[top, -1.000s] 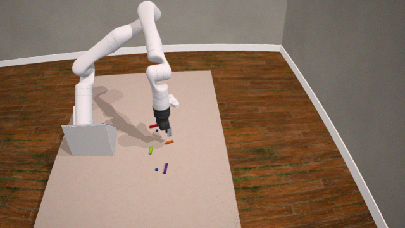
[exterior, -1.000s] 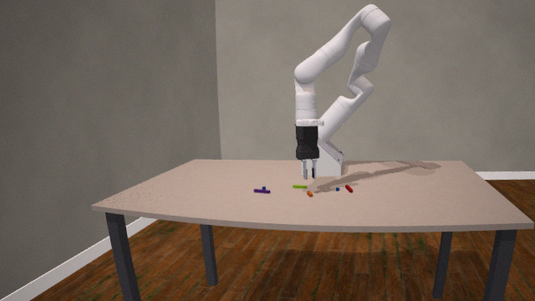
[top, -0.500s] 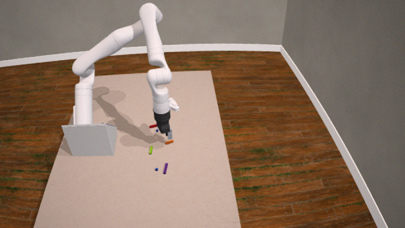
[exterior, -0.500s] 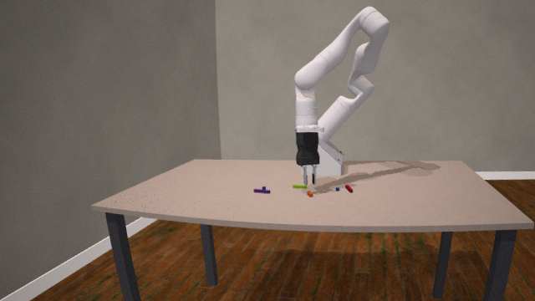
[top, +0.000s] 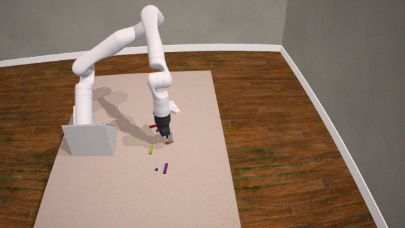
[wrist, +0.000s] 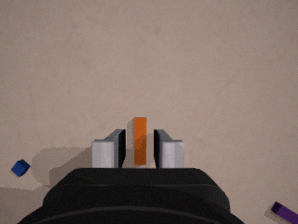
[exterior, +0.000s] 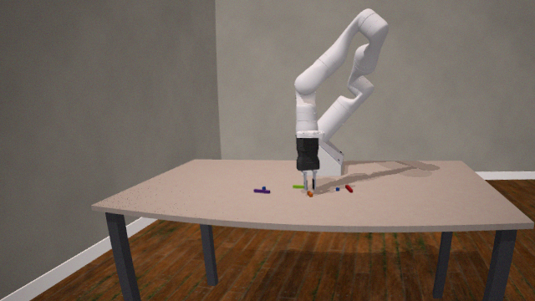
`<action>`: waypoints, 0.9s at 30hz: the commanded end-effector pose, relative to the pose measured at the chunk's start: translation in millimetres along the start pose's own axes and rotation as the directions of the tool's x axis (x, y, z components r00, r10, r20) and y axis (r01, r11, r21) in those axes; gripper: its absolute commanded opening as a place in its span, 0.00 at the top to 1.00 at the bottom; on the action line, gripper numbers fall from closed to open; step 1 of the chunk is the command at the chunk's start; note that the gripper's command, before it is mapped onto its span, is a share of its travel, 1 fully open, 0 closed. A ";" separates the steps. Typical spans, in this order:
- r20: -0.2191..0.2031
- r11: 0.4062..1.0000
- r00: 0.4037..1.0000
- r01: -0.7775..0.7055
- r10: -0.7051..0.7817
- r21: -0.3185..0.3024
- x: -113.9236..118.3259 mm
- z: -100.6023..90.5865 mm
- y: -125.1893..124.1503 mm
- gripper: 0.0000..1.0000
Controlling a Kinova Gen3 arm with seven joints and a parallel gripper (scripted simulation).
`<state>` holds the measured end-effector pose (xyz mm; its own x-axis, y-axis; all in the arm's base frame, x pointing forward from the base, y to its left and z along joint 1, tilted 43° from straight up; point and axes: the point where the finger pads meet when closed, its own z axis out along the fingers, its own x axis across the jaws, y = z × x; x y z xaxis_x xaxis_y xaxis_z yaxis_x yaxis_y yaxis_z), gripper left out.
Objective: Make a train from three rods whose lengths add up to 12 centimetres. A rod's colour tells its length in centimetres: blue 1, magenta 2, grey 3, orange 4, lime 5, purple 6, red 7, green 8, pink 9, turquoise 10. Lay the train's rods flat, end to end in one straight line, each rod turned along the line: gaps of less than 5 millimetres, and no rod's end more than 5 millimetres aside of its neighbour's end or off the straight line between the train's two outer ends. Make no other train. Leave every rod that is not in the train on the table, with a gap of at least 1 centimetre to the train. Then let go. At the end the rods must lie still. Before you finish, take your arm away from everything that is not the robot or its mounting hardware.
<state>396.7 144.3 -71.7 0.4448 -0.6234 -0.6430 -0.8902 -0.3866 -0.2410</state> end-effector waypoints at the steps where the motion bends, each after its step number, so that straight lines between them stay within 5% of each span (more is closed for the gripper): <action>1: 0.001 1.000 1.000 -0.001 0.001 -0.001 0.3 1.0 0.8 0.46; 27: 0.001 1.000 1.000 -0.001 0.001 -0.001 0.3 4.0 0.8 0.46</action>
<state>395.1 147.3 -75.4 0.4435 -0.6226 -0.6448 -0.8905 -0.3876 -0.2383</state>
